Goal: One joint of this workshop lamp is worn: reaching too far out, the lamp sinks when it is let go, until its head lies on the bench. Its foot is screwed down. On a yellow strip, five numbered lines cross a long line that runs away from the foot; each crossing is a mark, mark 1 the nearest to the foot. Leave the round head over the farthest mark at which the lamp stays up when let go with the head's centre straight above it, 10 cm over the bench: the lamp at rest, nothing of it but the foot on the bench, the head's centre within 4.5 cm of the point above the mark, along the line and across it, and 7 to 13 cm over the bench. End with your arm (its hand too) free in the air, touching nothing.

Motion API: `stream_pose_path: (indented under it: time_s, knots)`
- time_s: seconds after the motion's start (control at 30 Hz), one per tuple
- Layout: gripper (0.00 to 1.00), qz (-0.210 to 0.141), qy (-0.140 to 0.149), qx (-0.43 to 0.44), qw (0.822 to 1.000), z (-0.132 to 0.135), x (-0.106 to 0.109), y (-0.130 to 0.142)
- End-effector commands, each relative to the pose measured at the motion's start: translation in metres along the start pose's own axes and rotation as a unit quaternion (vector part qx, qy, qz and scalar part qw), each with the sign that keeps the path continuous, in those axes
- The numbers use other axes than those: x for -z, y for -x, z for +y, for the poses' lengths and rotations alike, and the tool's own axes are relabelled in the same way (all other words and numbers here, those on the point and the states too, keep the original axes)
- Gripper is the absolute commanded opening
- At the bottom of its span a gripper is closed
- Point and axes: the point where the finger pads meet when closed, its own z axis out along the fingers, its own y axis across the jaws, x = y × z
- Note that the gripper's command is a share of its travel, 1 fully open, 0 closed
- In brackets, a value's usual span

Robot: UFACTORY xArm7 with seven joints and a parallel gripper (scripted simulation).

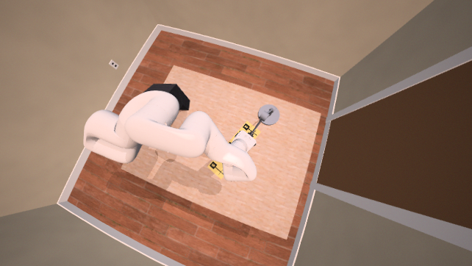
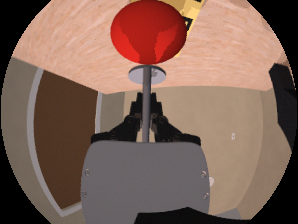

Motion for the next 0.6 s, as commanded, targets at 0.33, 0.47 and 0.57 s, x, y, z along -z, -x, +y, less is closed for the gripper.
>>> stream_pose_path:
  time_s: [0.33, 0.47, 0.57]
  knots:
    - [0.00, -0.001, -0.001, -0.001, 1.000, 0.000, -0.003, 0.027]
    - [0.00, -0.001, -0.001, -0.001, 1.000, 0.000, -0.003, 0.028]
    - [0.00, -0.001, -0.001, -0.001, 1.000, 0.000, -0.003, 0.029]
